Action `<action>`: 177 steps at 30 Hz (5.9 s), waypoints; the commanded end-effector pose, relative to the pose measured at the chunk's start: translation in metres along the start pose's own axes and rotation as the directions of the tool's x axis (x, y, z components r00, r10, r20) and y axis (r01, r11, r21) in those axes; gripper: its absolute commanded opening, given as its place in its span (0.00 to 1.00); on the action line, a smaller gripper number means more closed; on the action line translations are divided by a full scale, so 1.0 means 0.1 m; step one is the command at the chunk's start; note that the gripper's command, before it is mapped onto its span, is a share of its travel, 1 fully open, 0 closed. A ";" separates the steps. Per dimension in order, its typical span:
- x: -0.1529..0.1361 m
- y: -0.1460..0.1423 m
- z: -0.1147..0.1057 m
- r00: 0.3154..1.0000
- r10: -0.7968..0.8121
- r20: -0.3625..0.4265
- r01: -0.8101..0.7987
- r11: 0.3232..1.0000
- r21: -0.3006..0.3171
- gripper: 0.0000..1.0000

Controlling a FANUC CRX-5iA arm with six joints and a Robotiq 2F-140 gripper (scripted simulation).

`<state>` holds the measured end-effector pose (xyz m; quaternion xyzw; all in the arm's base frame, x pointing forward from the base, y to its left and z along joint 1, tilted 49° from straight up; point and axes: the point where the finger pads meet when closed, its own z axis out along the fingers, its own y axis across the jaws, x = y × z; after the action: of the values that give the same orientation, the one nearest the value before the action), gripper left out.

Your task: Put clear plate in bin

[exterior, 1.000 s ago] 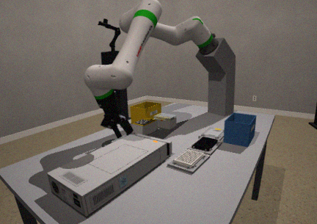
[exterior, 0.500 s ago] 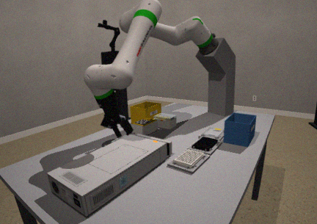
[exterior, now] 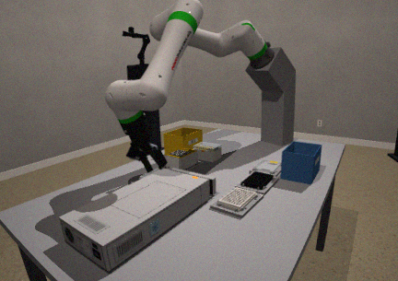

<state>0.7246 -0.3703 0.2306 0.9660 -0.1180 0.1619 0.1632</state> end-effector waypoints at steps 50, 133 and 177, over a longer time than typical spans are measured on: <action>-0.19 0.00 -0.43 1.000 0.000 -0.002 0.000 1.000 0.000 0.10; -0.72 0.08 -1.03 1.000 0.021 -0.002 -0.021 1.000 0.009 0.10; -1.59 0.42 -0.63 1.000 0.021 -0.002 -0.021 1.000 0.009 0.10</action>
<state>0.5539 -0.3576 0.2445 0.9656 -0.1270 0.1640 0.1569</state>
